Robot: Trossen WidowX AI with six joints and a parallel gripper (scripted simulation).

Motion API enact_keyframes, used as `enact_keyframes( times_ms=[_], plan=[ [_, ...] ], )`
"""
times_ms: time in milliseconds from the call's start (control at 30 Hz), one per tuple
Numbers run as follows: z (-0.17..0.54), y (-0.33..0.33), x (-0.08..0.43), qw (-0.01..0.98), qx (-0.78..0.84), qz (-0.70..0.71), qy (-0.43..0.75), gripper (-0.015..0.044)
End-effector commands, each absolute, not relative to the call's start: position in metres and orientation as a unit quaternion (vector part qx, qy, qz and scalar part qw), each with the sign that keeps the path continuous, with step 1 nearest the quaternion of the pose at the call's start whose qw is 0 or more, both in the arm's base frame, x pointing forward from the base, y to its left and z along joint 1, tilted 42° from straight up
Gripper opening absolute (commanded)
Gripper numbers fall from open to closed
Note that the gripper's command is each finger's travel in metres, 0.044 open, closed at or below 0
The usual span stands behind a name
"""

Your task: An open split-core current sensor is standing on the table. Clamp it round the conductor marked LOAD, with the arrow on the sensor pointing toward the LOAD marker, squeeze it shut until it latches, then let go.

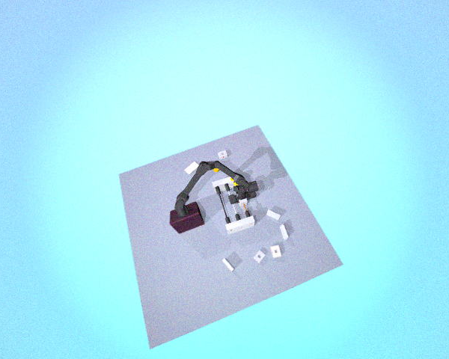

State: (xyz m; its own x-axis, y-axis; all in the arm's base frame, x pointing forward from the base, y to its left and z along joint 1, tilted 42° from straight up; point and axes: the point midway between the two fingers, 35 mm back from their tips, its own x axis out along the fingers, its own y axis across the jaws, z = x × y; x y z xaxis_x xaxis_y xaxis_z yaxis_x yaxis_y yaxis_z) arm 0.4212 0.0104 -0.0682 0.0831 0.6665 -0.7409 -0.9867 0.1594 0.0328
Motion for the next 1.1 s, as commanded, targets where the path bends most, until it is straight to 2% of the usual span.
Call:
enact_keyframes(
  times_ms=[0,733,867,1067],
  plan=[
    [-0.0682,0.0104,0.4212,0.692,-0.251,0.598,0.318,0.0258],
    [-0.0682,0.0104,0.4212,0.692,-0.251,0.598,0.318,0.0111],
    [-0.0666,0.009,0.421,0.692,-0.253,0.597,0.317,0.0006],
    [-0.0678,0.0105,0.421,0.692,-0.251,0.598,0.318,0.0]
  ],
)
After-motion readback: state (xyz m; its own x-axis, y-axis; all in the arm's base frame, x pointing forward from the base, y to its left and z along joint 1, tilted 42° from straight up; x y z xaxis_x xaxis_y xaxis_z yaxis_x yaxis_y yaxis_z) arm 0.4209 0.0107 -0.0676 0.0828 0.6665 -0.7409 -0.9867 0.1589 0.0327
